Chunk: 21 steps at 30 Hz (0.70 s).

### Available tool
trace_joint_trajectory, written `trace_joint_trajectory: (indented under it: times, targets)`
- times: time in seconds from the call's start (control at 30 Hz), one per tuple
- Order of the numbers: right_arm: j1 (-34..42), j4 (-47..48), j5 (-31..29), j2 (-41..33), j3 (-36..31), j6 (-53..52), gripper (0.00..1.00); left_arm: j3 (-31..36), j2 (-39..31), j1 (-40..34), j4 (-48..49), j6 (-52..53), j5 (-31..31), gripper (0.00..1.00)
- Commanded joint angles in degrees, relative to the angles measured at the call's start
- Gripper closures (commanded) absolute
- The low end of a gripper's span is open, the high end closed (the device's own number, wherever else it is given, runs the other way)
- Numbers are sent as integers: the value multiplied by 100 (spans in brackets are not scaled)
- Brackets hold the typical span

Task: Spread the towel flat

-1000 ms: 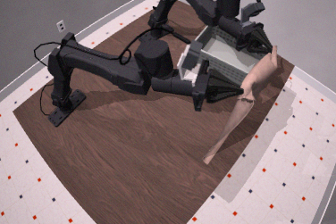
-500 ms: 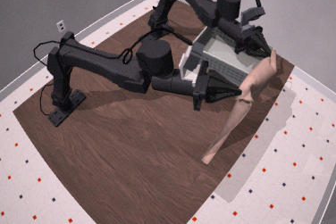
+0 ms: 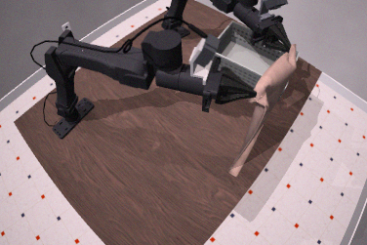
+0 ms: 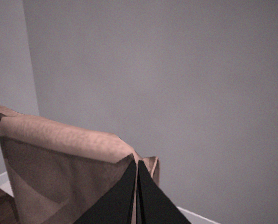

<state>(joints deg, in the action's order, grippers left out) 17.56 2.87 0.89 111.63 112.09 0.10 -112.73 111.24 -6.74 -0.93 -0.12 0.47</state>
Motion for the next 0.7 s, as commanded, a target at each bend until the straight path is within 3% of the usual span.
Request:
trace_joint_trajectory:
  times: [0.0,0.17,0.27,0.43,0.67]
  targets:
    - [-36,-353,-122,-183,183,-31,100,-186,-215,84,-275,38,-111,100]
    - [56,-979,-119,-353,93,-25,100,134,-394,-15,-799,38,-105,100]
    - [66,-1326,-121,-452,-102,-22,100,-83,-492,-73,-1162,33,-100,100]
    - [179,-2214,-111,-651,136,-11,100,-163,-660,-125,-2135,32,-96,100]
    - [163,-2782,-121,-723,207,-15,100,-234,-734,-157,-2706,26,-101,100]
